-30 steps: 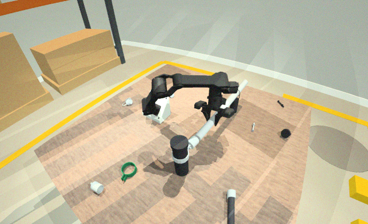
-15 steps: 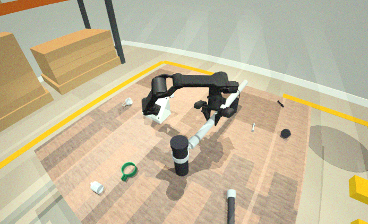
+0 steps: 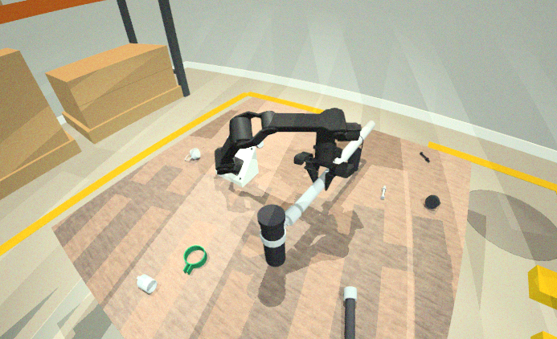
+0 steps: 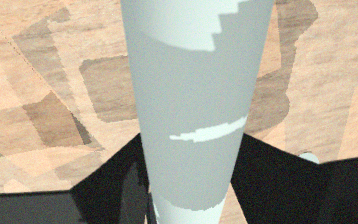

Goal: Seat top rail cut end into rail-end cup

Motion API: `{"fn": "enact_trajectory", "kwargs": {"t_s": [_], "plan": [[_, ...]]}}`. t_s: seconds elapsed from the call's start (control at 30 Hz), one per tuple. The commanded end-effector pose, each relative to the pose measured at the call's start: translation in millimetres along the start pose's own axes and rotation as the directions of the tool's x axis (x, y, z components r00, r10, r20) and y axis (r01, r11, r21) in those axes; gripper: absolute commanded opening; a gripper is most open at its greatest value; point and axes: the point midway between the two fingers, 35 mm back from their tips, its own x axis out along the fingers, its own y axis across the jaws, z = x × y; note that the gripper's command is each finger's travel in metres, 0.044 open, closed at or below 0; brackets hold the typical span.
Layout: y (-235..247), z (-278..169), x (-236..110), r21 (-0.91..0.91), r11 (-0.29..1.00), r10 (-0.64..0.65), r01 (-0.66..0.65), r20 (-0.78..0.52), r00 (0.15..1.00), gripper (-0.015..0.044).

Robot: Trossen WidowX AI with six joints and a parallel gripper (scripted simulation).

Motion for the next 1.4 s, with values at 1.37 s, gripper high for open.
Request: {"fn": "enact_trajectory", "kwargs": {"t_s": [1.37], "plan": [[0,-18,5,-0.001,1.000,0.000,0.000,-0.001,1.000,0.0000]]}}
